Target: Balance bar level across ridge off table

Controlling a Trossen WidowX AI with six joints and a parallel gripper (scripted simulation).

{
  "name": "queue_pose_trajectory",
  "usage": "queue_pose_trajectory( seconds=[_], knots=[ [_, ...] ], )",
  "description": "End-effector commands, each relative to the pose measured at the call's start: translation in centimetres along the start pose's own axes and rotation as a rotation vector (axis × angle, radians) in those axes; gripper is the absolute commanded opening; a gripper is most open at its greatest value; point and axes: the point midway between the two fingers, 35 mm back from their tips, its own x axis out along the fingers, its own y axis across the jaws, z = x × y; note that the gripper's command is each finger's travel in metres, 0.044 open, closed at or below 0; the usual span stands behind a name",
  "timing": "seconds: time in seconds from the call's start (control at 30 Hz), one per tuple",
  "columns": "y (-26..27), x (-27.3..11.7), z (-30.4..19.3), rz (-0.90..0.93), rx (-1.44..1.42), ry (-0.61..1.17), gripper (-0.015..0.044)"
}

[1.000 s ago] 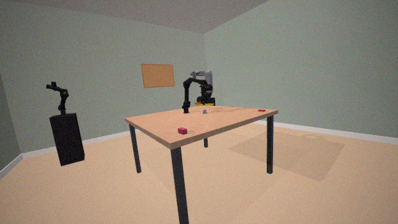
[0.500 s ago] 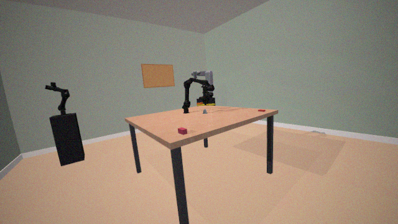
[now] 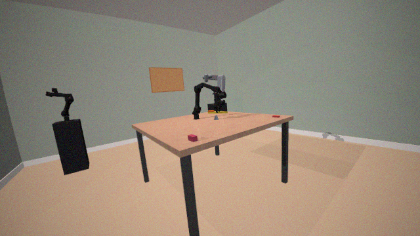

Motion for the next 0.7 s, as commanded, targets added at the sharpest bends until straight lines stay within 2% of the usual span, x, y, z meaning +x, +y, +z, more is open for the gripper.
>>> queue_pose_trajectory(
  seconds=[0.0, 0.67],
  knots=[
    [-0.09, 0.62, 0.00, -0.002, 0.006, -0.002, 0.0000],
    [-0.17, 1.35, -0.06, -0.002, 0.006, -0.002, 0.0000]
  ],
)
